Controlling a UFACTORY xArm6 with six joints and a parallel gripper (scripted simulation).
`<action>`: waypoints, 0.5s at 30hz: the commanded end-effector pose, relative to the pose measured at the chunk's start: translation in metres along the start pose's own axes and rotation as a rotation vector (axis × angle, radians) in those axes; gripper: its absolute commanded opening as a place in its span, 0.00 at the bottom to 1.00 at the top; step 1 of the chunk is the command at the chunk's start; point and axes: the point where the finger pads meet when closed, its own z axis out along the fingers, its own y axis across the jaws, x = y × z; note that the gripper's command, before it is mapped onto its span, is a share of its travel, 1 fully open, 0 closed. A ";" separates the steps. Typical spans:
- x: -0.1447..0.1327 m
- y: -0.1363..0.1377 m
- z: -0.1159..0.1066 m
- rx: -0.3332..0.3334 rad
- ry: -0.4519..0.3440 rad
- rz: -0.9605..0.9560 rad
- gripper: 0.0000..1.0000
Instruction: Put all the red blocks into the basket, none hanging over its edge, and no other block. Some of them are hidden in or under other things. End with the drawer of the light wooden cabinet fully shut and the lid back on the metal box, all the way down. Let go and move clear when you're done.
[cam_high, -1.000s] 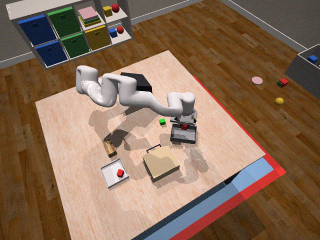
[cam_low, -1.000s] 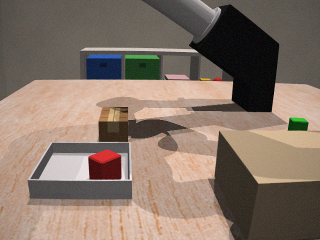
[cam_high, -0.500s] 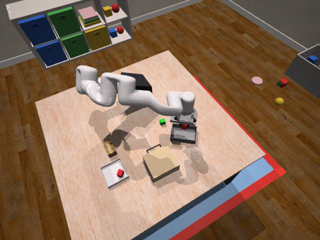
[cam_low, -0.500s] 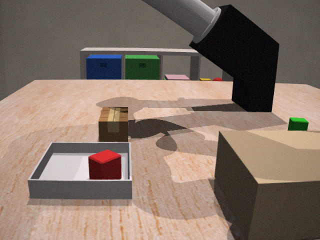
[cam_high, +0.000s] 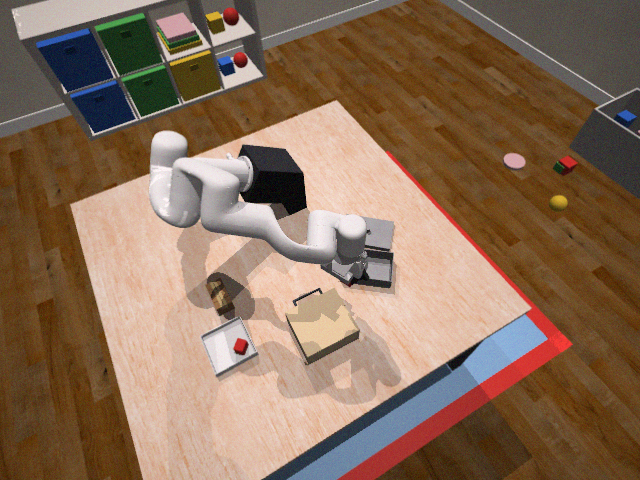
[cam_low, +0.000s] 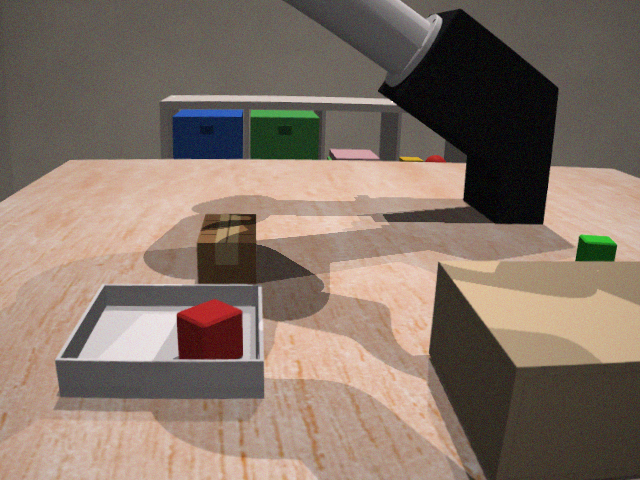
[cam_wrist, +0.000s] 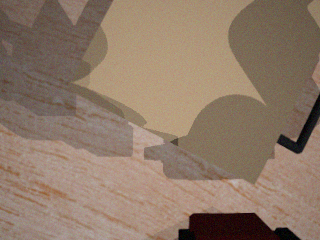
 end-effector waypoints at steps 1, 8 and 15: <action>0.066 0.023 -0.003 0.021 -0.008 0.280 0.00; 0.123 0.053 0.001 -0.005 0.001 0.544 0.00; 0.181 0.085 0.004 -0.013 0.010 0.813 0.00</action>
